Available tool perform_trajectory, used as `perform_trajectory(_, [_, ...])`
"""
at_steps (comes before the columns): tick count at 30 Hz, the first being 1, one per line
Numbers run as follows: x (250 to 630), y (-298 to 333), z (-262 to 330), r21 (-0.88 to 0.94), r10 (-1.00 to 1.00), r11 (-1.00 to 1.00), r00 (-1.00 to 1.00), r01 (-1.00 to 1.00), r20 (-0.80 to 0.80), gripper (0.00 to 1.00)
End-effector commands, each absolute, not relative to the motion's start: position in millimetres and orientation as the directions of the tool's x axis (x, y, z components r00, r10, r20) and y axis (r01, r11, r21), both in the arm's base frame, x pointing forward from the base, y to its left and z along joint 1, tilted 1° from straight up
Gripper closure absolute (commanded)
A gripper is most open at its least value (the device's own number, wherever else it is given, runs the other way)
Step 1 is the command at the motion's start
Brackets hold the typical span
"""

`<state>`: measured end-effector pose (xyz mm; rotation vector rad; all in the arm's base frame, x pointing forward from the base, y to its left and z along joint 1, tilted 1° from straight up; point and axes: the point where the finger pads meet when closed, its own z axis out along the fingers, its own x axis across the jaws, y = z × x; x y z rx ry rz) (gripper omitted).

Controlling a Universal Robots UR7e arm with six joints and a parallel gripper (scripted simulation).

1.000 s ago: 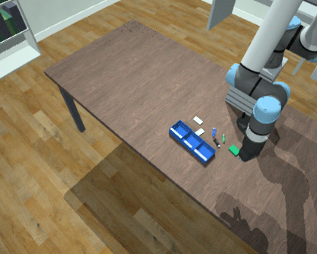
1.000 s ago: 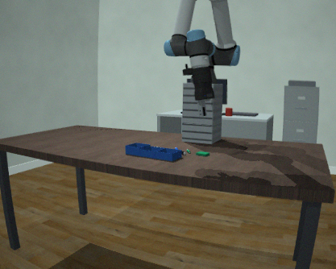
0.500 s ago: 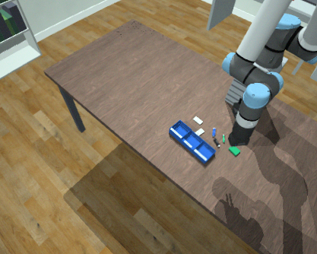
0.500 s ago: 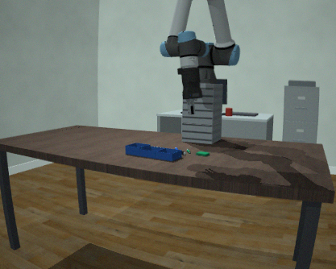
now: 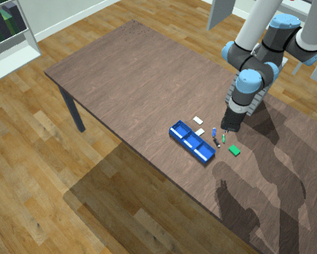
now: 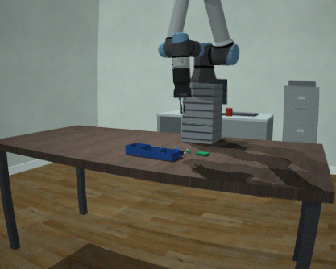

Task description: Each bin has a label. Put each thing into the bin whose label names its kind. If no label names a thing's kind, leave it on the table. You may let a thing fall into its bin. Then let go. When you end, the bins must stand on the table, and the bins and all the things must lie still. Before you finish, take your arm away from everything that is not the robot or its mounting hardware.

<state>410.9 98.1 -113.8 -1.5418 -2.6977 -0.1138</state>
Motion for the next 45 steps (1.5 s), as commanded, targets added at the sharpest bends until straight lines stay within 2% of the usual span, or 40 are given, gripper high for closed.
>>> perform_trajectory(1, [396, 78, -112, 0.033, 0.921, 0.385, -0.386, 0.922, 0.051, 0.69])
perform_trajectory(9, [375, 56, -111, 0.014, 0.972, 0.234, -0.234, 0.972, 0.035, 0.69])
perform_trajectory(12, [358, 40, -109, 0.001, 0.994, 0.106, -0.106, 0.994, 0.020, 0.69])
perform_trajectory(26, [358, 40, -109, 0.001, 0.994, 0.106, -0.106, 0.994, 0.020, 0.69])
perform_trajectory(30, [375, 19, -129, 0.005, 0.958, 0.287, -0.287, 0.958, 0.019, 0.69])
perform_trajectory(41, [423, -38, -182, 0.005, 0.798, 0.603, -0.603, 0.798, 0.012, 0.69])
perform_trajectory(43, [423, -38, -182, 0.005, 0.798, 0.603, -0.603, 0.798, 0.012, 0.69])
perform_trajectory(45, [431, -49, -192, 0.005, 0.726, 0.688, -0.688, 0.726, 0.011, 0.69])
